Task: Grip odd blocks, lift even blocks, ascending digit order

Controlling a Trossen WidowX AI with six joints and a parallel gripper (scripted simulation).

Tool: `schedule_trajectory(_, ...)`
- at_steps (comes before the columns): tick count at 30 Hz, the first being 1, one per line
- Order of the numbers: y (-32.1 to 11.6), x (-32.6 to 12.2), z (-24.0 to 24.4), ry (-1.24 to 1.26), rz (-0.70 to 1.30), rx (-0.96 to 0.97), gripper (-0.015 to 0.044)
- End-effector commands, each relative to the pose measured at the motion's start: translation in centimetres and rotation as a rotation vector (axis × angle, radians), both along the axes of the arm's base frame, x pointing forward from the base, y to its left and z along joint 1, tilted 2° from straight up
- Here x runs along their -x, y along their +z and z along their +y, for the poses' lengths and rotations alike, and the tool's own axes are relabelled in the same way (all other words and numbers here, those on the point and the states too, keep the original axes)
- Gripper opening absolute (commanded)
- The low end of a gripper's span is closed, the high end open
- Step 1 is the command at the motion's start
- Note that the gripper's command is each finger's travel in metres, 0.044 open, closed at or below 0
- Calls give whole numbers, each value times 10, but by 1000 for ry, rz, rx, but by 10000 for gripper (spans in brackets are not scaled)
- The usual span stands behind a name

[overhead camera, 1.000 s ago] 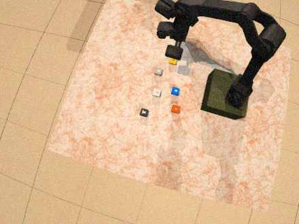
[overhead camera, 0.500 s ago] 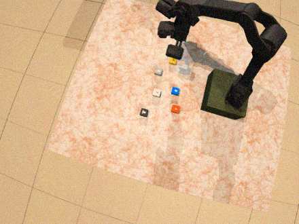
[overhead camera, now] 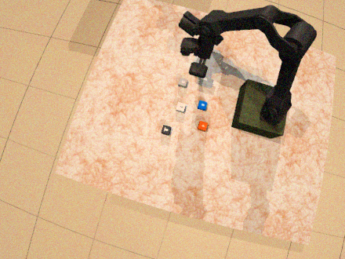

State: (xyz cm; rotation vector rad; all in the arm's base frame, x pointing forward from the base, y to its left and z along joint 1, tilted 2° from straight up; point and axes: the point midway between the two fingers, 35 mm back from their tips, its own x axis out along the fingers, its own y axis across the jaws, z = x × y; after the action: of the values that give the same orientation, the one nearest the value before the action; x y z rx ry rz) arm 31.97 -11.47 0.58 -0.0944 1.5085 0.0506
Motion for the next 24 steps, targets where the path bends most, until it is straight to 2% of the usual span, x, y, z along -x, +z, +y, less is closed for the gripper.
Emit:
schedule_trajectory(1,-10,1,1,5,5,-6,400)
schedule_trajectory(22,-40,-1,1,5,5,-7,400)
schedule_trajectory(24,-40,-1,1,5,5,-7,348)
